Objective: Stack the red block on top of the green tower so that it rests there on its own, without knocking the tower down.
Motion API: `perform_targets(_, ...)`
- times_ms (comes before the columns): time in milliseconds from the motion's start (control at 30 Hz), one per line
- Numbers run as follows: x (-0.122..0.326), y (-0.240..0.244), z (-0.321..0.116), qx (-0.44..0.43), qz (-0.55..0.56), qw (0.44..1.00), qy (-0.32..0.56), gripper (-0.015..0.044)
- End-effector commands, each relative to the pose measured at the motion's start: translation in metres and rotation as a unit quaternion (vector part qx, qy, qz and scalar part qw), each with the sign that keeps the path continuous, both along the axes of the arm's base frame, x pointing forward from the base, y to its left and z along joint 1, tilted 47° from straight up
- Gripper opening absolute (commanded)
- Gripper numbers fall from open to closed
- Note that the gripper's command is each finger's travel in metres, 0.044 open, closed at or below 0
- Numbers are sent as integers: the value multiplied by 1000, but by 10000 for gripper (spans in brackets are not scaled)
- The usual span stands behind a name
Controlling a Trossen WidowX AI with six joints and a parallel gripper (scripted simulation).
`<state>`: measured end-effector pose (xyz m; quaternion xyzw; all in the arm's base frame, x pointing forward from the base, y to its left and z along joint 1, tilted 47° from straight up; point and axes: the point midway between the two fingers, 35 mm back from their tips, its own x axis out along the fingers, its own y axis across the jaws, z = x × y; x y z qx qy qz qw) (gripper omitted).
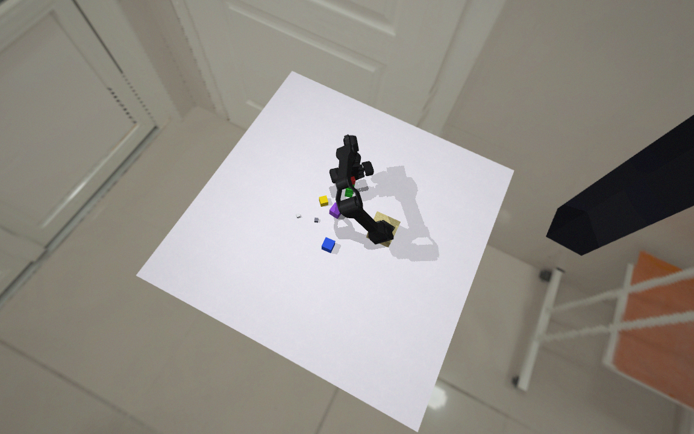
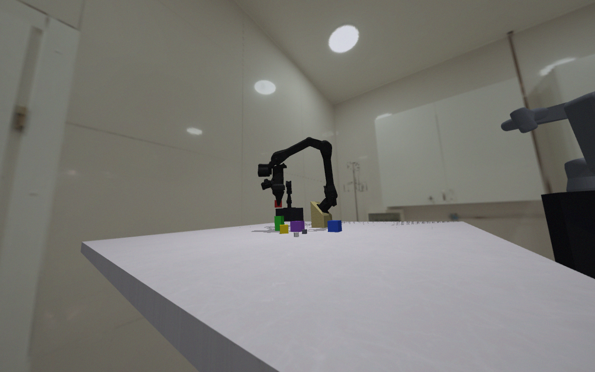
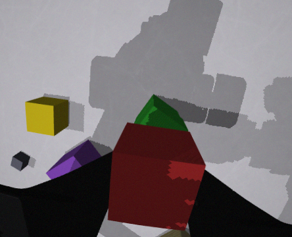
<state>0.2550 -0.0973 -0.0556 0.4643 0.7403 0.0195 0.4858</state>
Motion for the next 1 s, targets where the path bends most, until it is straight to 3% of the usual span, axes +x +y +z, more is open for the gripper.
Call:
perform_targets(0,-4,9,-8,2,4,1000,1,0)
perform_targets(967,-8,32,-30,2,4,1000,1,0)
